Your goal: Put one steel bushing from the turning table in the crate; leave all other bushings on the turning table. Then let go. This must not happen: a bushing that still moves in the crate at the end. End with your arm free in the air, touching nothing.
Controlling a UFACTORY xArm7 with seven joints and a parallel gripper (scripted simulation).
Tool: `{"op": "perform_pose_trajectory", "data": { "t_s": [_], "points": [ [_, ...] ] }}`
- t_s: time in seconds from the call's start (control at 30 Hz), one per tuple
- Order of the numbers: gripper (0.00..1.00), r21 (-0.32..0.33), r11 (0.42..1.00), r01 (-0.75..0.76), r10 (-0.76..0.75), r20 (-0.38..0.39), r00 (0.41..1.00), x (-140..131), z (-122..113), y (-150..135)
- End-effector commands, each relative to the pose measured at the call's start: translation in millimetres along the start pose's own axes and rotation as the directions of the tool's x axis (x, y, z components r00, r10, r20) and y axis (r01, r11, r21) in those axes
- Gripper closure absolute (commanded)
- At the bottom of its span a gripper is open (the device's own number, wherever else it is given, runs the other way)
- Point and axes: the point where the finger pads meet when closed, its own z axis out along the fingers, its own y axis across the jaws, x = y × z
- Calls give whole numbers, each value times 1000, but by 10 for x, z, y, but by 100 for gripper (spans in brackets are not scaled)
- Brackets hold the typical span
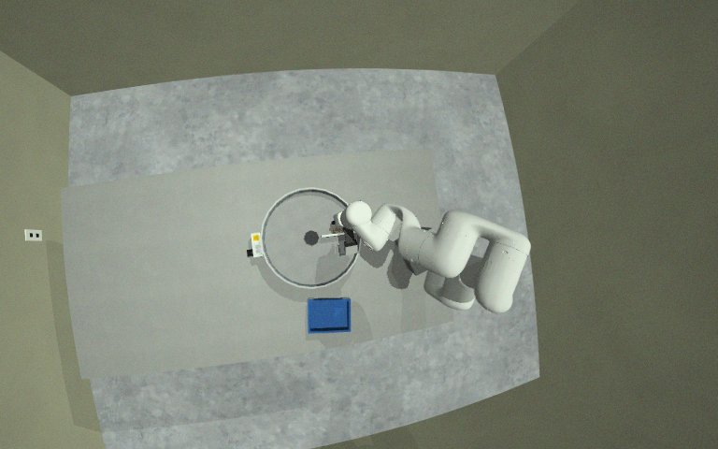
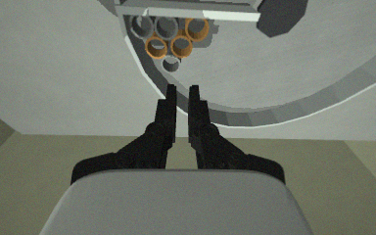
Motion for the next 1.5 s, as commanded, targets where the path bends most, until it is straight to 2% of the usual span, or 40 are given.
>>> {"op": "perform_pose_trajectory", "data": {
  "t_s": [0.0,0.33,0.77,1.0,1.23,1.33,1.47],
  "points": [
    [89,-3,1000,0,0,2,1000,-7,-9,11],
    [89,12,1000,-4,4,8,1000,-8,6,-4],
    [89,91,995,-30,26,50,998,-15,89,-95],
    [89,171,983,-63,45,110,993,-34,179,-199],
    [89,249,962,-109,59,202,978,-74,281,-319],
    [89,259,959,-116,60,217,974,-82,296,-336],
    [89,288,946,-146,61,283,957,-118,354,-395]
  ]
}}
